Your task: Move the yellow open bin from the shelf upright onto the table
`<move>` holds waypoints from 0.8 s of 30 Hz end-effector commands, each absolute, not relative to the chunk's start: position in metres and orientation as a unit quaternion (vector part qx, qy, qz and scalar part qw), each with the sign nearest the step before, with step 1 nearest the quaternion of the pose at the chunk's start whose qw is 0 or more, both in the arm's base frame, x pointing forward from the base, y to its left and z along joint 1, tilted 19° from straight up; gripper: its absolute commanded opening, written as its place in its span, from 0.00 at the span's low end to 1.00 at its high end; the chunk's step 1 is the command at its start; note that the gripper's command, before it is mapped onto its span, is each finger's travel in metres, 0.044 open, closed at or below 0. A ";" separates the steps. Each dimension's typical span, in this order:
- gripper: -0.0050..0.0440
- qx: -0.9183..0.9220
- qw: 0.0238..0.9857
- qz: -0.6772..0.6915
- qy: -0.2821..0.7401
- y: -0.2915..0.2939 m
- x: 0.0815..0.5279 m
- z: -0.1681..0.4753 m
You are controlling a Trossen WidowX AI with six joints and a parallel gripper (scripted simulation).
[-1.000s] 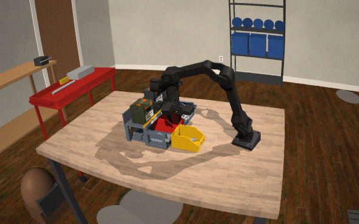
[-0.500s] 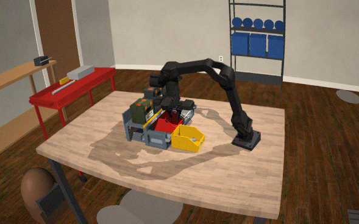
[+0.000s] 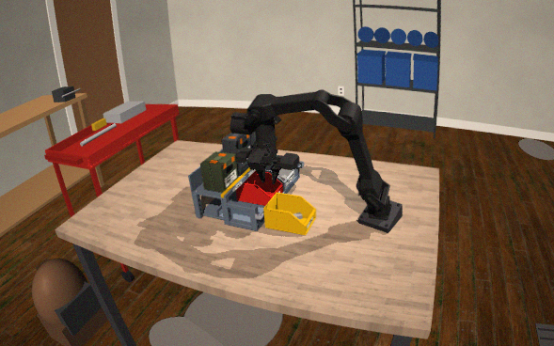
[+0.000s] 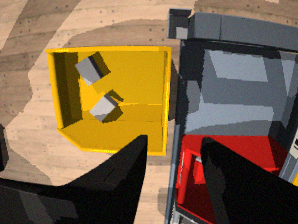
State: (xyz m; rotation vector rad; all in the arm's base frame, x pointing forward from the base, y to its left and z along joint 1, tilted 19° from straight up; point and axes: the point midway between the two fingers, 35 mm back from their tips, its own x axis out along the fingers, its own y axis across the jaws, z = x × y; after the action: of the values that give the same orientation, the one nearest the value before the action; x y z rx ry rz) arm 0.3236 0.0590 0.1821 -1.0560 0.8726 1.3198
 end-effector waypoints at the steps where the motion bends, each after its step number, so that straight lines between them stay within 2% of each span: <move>1: 0.41 -0.454 0.583 0.563 0.370 0.061 0.323 0.182; 24: 0.41 -0.454 0.583 0.563 0.370 0.063 0.323 0.176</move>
State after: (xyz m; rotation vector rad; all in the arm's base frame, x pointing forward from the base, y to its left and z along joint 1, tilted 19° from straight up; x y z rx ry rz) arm 0.3232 0.0626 0.1720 -1.0533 0.8757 1.3258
